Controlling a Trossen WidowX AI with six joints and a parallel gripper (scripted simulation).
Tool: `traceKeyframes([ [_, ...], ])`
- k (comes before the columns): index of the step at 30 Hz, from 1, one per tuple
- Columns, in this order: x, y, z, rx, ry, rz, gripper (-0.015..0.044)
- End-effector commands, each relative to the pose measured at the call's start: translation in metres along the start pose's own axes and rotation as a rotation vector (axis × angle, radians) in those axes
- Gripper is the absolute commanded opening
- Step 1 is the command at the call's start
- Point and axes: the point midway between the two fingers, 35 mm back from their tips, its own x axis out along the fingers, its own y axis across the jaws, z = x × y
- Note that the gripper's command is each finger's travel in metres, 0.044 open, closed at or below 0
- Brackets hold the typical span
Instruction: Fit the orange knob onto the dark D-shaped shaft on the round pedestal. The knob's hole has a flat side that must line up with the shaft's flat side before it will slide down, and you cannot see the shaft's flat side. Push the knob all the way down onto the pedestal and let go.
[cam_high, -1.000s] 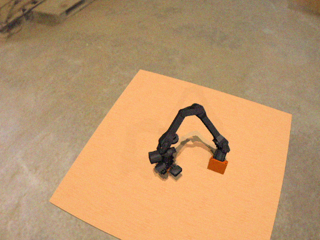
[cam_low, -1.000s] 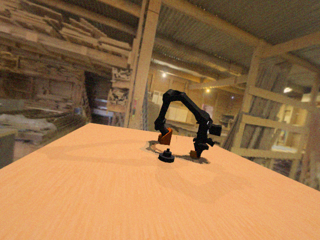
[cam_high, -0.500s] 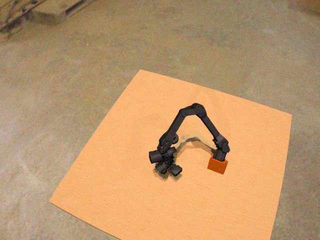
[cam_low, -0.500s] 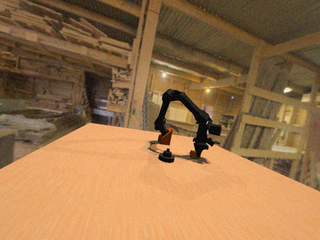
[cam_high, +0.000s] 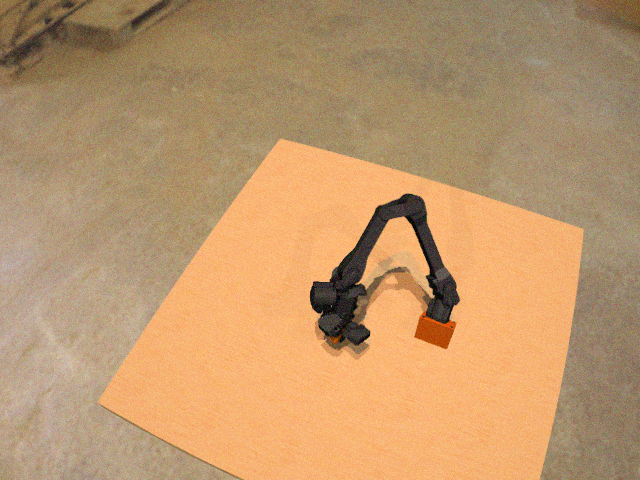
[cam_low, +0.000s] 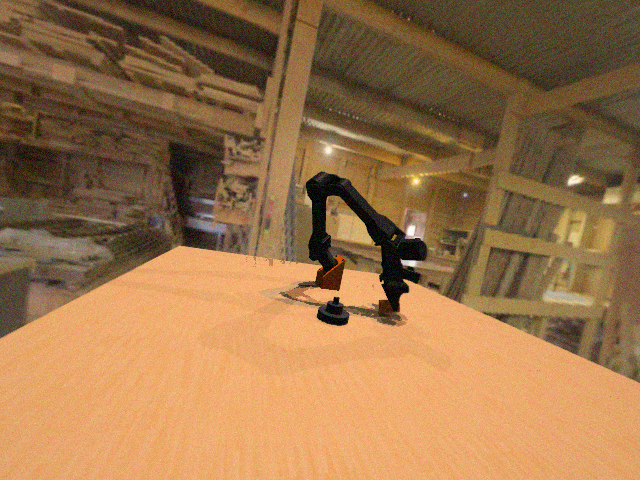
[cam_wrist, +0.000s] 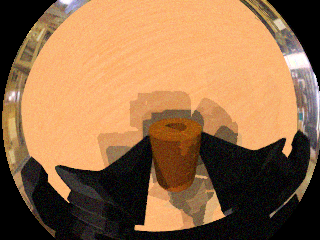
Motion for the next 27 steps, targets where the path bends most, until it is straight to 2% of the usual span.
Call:
traceKeyframes([
  [1, -0.002, 0.0, -0.003, -0.002, -0.056, 0.002, 0.0179],
  [27, -0.015, 0.001, -0.029, -0.005, -0.503, 0.005, 0.0179],
])
